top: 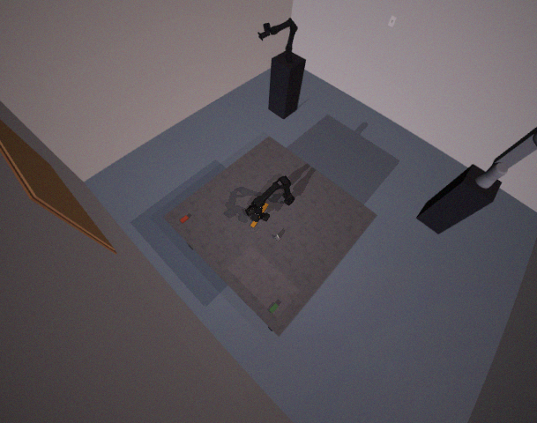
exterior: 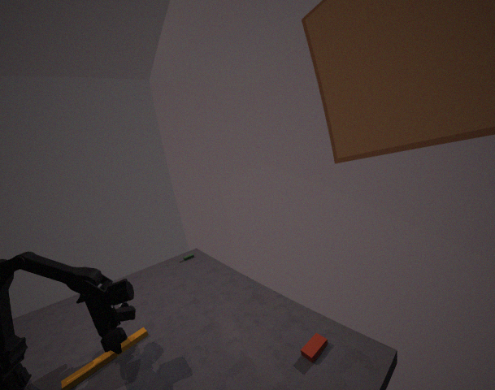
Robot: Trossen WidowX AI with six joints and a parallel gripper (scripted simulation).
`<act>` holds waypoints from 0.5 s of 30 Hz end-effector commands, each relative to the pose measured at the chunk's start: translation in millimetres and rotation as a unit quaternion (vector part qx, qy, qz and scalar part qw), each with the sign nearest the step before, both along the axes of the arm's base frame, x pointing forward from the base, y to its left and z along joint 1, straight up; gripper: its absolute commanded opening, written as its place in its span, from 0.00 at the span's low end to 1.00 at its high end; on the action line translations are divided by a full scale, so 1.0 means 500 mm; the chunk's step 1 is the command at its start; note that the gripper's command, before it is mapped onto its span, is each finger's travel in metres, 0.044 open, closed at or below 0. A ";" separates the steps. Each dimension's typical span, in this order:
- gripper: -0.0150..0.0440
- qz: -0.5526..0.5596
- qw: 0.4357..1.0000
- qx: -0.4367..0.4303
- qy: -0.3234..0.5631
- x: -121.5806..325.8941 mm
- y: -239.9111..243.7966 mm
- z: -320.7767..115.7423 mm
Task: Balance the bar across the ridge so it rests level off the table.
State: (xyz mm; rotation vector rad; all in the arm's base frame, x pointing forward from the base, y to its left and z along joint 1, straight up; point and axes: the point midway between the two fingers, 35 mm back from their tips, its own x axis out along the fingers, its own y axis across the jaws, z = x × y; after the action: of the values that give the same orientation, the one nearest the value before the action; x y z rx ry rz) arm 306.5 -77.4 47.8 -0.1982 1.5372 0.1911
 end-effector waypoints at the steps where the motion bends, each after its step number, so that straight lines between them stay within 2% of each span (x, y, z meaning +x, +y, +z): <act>1: 0.45 0.000 1.000 0.000 0.000 0.000 0.000 0.000; 6: 0.40 0.000 1.000 0.000 0.000 0.000 0.000 0.000; 9: 0.26 0.000 1.000 0.000 0.000 0.001 0.000 0.008; 15: 0.25 0.000 1.000 0.000 0.000 0.004 -0.001 0.038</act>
State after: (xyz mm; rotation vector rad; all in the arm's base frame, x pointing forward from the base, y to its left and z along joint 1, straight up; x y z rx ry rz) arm 306.0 -77.0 55.2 -0.1939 1.5470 0.1958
